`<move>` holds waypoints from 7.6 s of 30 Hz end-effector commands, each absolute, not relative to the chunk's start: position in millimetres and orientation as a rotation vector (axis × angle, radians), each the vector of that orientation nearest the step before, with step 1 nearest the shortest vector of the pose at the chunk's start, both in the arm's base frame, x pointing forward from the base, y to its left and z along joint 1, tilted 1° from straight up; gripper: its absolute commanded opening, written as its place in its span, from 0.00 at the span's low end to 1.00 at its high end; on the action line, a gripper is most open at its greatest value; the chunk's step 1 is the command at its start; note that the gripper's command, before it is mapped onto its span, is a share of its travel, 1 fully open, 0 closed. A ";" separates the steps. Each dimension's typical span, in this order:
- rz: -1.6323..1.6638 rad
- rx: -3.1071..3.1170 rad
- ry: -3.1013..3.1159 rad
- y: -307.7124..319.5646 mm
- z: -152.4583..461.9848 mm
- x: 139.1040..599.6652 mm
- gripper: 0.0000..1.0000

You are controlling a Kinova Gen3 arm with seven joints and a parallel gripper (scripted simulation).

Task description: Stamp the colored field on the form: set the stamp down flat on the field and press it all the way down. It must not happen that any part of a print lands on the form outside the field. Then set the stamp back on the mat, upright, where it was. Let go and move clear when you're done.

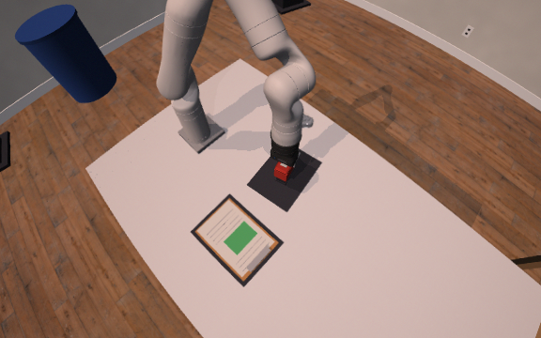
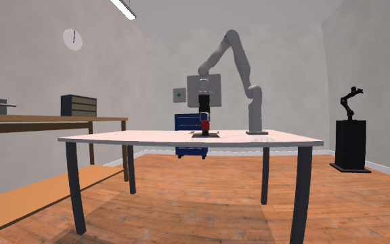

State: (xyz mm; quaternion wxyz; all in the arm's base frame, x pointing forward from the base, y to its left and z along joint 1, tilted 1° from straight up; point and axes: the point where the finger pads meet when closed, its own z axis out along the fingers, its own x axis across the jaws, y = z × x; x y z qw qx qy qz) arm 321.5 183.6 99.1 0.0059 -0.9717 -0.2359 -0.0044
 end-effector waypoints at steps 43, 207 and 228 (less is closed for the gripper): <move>-0.014 -3.042 -0.737 183.6 89.7 321.9 1.00; -0.014 -3.042 -0.737 184.1 60.9 322.2 1.00; -0.014 -3.042 -0.737 184.1 59.0 322.2 1.00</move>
